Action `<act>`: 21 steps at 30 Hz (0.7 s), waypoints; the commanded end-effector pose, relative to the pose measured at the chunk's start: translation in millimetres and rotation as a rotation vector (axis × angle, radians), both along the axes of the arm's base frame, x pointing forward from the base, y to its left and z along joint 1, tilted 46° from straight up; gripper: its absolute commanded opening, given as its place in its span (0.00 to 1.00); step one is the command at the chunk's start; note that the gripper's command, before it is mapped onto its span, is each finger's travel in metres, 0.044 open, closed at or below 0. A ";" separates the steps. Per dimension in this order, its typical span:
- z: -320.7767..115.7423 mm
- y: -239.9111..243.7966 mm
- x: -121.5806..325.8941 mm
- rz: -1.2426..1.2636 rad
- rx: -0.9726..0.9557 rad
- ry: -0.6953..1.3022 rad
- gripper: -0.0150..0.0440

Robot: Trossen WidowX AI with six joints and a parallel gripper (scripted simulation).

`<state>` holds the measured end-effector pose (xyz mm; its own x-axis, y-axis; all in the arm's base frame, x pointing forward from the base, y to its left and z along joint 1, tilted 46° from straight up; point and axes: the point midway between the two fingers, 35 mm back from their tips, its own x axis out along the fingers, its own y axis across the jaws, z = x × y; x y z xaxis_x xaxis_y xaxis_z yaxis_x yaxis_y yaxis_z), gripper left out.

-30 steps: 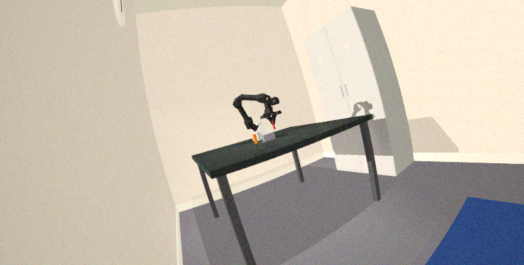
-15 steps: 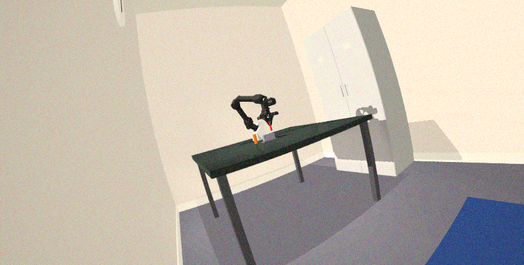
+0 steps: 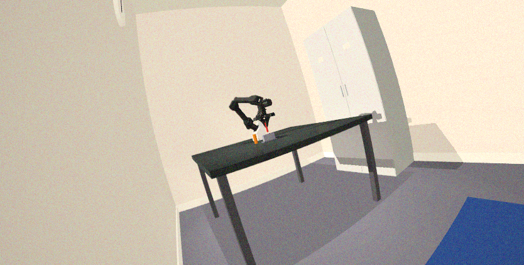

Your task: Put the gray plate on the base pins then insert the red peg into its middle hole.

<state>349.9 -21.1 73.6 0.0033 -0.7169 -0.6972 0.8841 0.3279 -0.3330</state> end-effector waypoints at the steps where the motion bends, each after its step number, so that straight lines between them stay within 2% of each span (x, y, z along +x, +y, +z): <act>1: 4.8 -4.9 3.0 0.001 -0.005 0.000 0.25; 21: 2.5 -2.9 2.9 0.001 -0.005 0.000 0.25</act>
<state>352.7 -23.9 76.1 0.0033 -0.7185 -0.6956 0.8832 0.3283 -0.3349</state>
